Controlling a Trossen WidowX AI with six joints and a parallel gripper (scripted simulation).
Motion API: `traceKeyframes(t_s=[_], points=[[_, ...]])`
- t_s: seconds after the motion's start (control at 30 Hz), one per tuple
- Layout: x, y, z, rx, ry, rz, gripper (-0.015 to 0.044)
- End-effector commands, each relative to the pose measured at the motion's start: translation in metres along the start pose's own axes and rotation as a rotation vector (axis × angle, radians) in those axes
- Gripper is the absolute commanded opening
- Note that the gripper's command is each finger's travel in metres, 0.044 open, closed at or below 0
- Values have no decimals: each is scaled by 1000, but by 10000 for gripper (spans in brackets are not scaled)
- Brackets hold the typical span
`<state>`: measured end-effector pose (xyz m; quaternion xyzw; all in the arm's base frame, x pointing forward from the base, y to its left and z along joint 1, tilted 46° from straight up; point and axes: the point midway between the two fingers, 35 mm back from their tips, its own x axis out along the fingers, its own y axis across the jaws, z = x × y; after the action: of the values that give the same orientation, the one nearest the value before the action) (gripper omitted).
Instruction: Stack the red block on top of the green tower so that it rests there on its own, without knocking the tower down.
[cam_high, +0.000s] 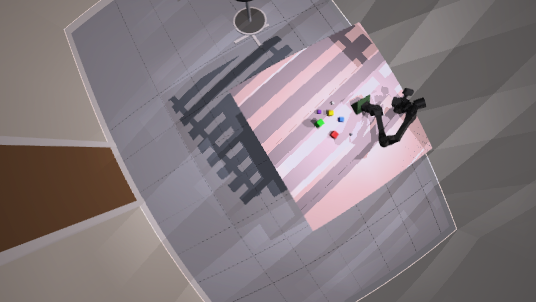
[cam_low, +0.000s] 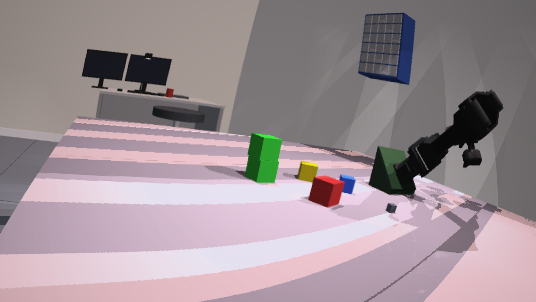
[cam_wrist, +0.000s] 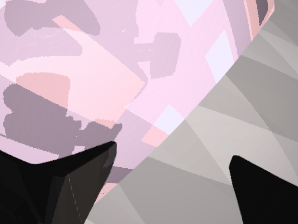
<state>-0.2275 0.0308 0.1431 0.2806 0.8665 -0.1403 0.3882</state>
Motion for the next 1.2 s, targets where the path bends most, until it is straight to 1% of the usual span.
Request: traceKeyframes(t_s=[0.0,0.03,0.33,0.7,0.97,1.17], points=[[0,-1,0,-1,-3,-3,426],[-1,-5,2,-4,-10,-14,440],[-22,-61,34,-70,-158,-173,440],[-62,-111,88,-184,-343,-312,440],[-100,-136,133,-269,-481,-388,440],[-128,-141,169,-341,-578,-397,440]])
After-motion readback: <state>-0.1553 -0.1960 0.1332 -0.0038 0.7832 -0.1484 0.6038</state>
